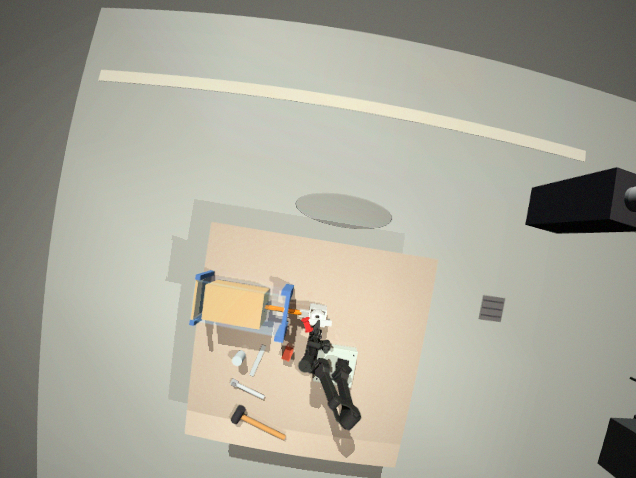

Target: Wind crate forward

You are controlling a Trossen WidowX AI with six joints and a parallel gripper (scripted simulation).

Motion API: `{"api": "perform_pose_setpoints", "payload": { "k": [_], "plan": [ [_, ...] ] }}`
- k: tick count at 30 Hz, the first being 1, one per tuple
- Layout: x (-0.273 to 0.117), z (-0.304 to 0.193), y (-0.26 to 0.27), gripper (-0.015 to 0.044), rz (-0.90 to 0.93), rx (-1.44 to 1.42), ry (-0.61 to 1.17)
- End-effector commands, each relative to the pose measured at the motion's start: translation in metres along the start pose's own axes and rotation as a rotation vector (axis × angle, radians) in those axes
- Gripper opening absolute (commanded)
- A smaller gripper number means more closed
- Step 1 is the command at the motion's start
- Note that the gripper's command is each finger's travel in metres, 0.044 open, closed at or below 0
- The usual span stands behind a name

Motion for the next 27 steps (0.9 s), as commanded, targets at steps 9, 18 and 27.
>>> {"api": "perform_pose_setpoints", "payload": {
  "k": [9, 18, 27],
  "plan": [
    [-0.017, -0.042, -0.009, 0.0000, -0.005, 0.005, 0.000],
    [-0.023, -0.054, -0.014, 0.0000, 0.004, 0.010, -0.001],
    [-0.020, -0.055, -0.020, 0.0000, 0.032, 0.025, -0.004]
  ]
}}
Point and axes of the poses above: the point midway between the two fingers, 35 mm back from their tips, its own x axis out along the fingers, its own y axis across the jaws, z = x × y, the point moved 1 cm from there along -x, back along the fingers, and after that the axes turned 4 degrees about -x, right-handed, at the moved point
